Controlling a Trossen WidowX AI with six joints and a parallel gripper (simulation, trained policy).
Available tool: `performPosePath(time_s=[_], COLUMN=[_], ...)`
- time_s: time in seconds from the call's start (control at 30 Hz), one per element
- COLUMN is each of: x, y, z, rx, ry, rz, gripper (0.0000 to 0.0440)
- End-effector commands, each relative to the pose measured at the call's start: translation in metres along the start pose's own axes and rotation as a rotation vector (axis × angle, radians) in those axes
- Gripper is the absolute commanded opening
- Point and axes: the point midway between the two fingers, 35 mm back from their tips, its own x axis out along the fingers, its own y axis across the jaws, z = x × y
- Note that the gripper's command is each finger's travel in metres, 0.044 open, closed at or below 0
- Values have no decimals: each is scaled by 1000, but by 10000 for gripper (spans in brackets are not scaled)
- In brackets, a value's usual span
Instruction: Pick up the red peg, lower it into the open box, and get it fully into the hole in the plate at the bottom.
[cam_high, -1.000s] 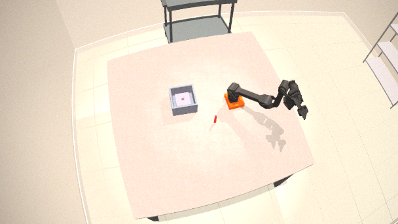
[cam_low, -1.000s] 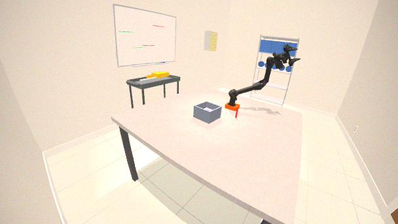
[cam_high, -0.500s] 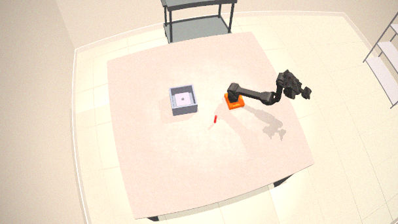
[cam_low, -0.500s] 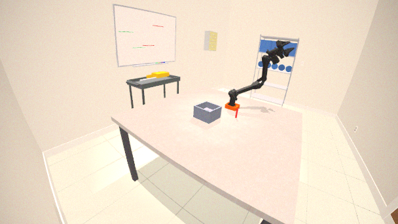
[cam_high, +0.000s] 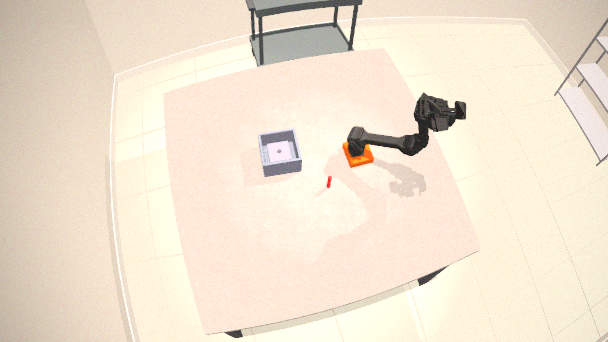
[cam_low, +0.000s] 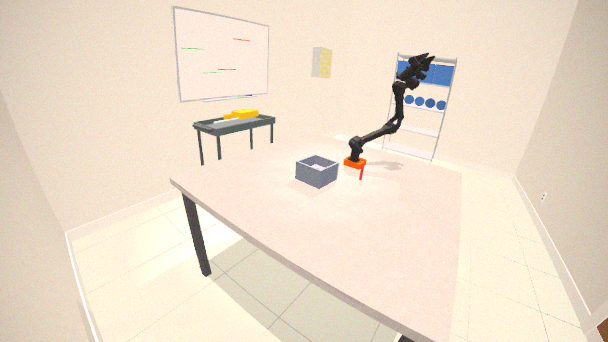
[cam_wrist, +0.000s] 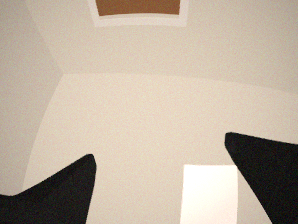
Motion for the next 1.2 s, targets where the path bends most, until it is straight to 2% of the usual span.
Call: performPosePath(time_s=[0.0, 0.6, 1.17], x=[-5, -49, -114], y=[23, 137, 261], z=[-23, -96, -117], rx=[110, 615, 1063], ry=[67, 403, 749], rz=[30, 176, 334], gripper=[440, 440, 440])
